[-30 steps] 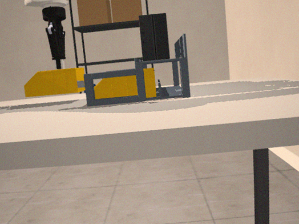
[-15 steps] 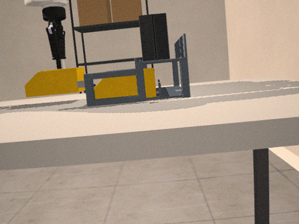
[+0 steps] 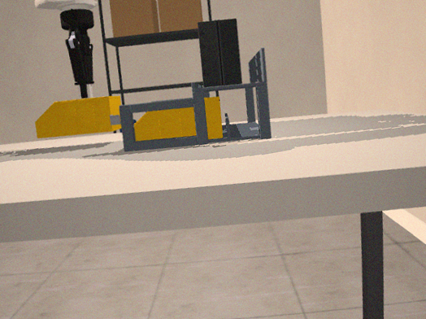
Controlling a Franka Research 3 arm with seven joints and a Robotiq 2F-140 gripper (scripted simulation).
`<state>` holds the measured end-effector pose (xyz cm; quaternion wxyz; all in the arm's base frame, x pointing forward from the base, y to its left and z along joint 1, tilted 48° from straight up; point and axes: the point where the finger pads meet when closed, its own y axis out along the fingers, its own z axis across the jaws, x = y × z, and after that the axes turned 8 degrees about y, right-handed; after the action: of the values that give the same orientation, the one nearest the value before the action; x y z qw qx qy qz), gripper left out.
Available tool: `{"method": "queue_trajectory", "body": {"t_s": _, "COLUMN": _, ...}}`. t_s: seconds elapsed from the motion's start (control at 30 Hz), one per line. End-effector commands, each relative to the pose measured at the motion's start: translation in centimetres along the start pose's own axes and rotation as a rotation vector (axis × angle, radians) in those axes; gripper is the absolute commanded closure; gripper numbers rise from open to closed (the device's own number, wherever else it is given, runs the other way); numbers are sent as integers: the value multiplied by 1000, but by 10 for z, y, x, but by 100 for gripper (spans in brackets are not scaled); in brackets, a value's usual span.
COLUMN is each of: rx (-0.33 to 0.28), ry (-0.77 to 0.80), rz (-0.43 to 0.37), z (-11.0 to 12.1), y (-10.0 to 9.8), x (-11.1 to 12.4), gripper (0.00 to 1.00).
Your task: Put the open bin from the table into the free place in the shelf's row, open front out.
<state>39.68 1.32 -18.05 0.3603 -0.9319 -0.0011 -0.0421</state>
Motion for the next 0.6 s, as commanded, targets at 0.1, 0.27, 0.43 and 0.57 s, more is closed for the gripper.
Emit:
{"method": "queue_trajectory", "body": {"t_s": 0.1, "rx": 4, "ry": -5, "rz": -3, "z": 0, "y": -1, "x": 2, "gripper": 100}}
{"method": "queue_trajectory", "body": {"t_s": 0.27, "rx": 4, "ry": -5, "rz": -3, "z": 0, "y": -1, "x": 2, "gripper": 100}}
{"method": "queue_trajectory", "body": {"t_s": 0.43, "rx": 4, "ry": -5, "rz": -3, "z": 1, "y": -1, "x": 5, "gripper": 100}}
{"method": "queue_trajectory", "body": {"t_s": 0.57, "rx": 4, "ry": -5, "rz": -3, "z": 2, "y": -1, "x": 13, "gripper": 100}}
